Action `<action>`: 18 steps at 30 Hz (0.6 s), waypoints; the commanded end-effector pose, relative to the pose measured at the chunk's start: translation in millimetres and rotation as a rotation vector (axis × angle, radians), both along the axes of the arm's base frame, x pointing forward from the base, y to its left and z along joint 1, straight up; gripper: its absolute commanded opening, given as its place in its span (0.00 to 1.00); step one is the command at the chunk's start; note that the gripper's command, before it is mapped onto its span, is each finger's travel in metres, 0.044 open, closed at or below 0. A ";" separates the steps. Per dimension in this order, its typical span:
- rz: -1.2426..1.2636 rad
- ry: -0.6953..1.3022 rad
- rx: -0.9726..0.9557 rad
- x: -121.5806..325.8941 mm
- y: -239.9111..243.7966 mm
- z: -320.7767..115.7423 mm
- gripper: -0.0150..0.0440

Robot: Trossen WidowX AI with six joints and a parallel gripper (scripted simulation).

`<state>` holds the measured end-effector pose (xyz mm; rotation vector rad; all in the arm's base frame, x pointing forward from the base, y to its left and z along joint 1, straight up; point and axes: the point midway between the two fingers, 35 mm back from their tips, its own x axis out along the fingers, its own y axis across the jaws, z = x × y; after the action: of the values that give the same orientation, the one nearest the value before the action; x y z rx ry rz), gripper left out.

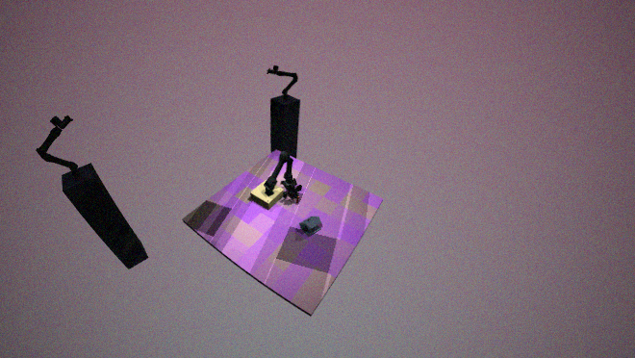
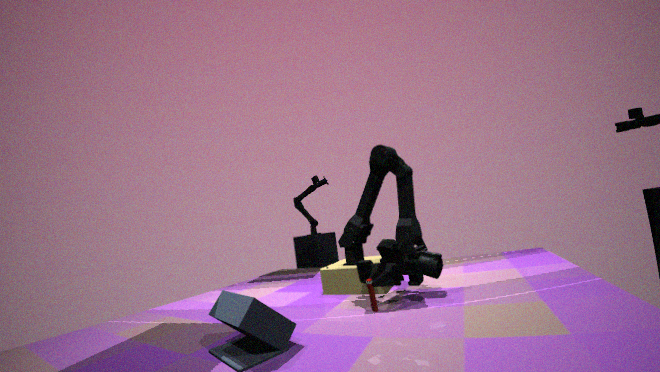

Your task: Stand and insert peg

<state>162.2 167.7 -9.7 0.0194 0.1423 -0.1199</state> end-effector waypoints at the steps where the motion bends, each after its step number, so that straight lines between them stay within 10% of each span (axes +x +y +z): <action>1: 0.000 0.001 0.000 -1.2 0.1 -1.8 0.34; 18: 0.004 -0.025 -0.001 -4.1 0.1 -2.7 0.34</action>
<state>159.0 167.7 -10.6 0.0190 0.1148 -0.1147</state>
